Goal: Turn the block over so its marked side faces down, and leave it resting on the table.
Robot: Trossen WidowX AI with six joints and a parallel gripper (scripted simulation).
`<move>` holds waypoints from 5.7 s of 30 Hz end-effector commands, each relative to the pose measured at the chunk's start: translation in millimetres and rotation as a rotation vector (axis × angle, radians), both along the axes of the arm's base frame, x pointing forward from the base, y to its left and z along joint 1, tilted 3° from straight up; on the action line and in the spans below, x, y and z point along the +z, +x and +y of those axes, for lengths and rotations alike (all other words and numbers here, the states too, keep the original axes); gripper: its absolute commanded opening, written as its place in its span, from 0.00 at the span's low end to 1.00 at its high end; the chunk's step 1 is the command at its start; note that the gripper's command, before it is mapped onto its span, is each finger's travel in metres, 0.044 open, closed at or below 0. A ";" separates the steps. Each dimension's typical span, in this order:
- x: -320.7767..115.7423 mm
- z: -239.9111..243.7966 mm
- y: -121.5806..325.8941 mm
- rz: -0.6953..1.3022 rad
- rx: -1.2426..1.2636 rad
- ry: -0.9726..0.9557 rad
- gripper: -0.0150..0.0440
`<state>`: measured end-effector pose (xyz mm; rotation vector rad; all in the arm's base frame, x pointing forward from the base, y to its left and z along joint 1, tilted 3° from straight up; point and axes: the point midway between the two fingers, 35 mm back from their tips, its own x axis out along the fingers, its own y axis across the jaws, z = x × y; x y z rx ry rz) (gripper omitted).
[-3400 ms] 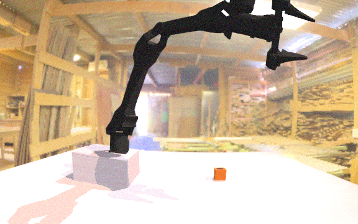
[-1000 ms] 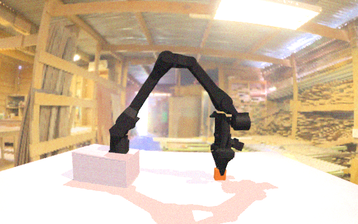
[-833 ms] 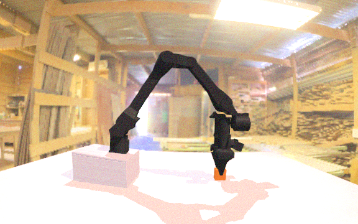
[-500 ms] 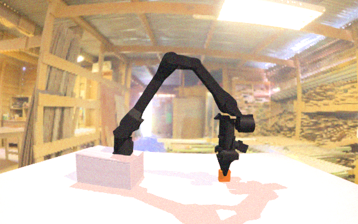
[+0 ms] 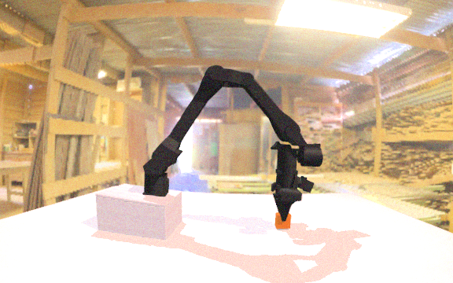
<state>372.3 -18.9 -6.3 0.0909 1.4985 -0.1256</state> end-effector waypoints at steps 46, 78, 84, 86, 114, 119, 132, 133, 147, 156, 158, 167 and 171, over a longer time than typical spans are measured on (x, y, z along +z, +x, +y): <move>4.4 0.5 2.7 -0.586 0.016 -0.084 0.25; -17.8 0.0 -4.1 -1.025 0.023 -0.145 0.25; -14.5 0.1 -5.7 -1.058 0.023 -0.150 0.25; -14.2 0.2 -5.7 -1.060 0.023 -0.150 0.25; -14.2 0.2 -5.7 -1.060 0.023 -0.150 1.00; -14.2 0.2 -5.7 -1.060 0.023 -0.150 1.00; -14.2 0.2 -5.7 -1.060 0.023 -0.150 1.00; -14.2 0.2 -5.7 -1.060 0.023 -0.150 1.00; -14.2 0.2 -5.7 -1.060 0.023 -0.150 1.00; 6.2 2.4 2.6 -0.807 0.021 -0.113 1.00; 17.5 2.9 -2.8 -0.739 0.019 -0.104 1.00; 49.7 4.2 -28.7 -0.584 0.013 -0.084 1.00; 49.7 4.2 -28.7 -0.584 0.013 -0.084 1.00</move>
